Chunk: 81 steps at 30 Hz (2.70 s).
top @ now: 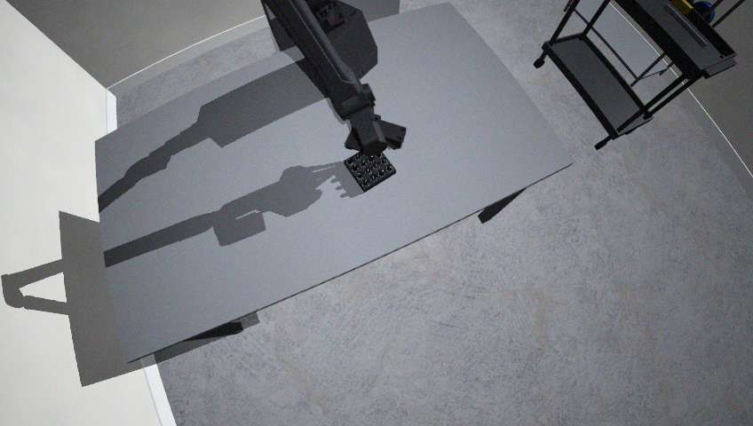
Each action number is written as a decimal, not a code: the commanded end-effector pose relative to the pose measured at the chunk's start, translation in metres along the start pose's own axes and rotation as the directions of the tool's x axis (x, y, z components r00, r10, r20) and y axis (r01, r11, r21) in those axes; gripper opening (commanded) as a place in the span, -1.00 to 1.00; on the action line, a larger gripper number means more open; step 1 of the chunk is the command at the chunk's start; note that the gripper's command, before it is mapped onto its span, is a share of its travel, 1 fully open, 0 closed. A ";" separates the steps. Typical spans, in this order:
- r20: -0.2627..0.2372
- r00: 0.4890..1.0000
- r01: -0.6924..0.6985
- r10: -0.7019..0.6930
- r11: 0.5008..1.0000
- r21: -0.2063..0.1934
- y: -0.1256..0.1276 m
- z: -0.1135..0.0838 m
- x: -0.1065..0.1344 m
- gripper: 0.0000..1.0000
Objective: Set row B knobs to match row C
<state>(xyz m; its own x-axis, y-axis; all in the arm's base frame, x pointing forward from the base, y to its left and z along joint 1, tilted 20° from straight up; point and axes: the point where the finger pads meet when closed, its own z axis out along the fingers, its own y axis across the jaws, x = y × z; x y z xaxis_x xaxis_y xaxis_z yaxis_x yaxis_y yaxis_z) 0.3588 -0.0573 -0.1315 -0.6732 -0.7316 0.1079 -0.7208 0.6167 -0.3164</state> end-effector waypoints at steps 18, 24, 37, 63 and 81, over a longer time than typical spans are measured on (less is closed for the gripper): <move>0.018 0.890 -0.456 0.456 0.890 0.016 -0.014 0.004 -0.004 -0.84; 0.019 0.858 -0.514 0.514 0.858 0.015 -0.014 0.004 -0.004 -0.84; 0.021 0.779 -0.627 0.627 0.779 0.013 -0.014 0.004 -0.004 -0.84; 0.022 0.756 -0.654 0.654 0.756 0.012 -0.014 0.004 -0.004 -0.84; 0.021 0.758 -0.652 0.652 0.758 0.012 -0.013 0.004 -0.004 -0.63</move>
<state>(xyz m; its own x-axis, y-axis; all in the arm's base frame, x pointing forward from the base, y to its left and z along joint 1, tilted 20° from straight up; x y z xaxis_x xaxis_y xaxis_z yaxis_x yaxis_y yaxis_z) 0.3611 -0.0579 -0.1312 -0.9760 -0.1828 -0.1180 -0.1380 0.9393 -0.3141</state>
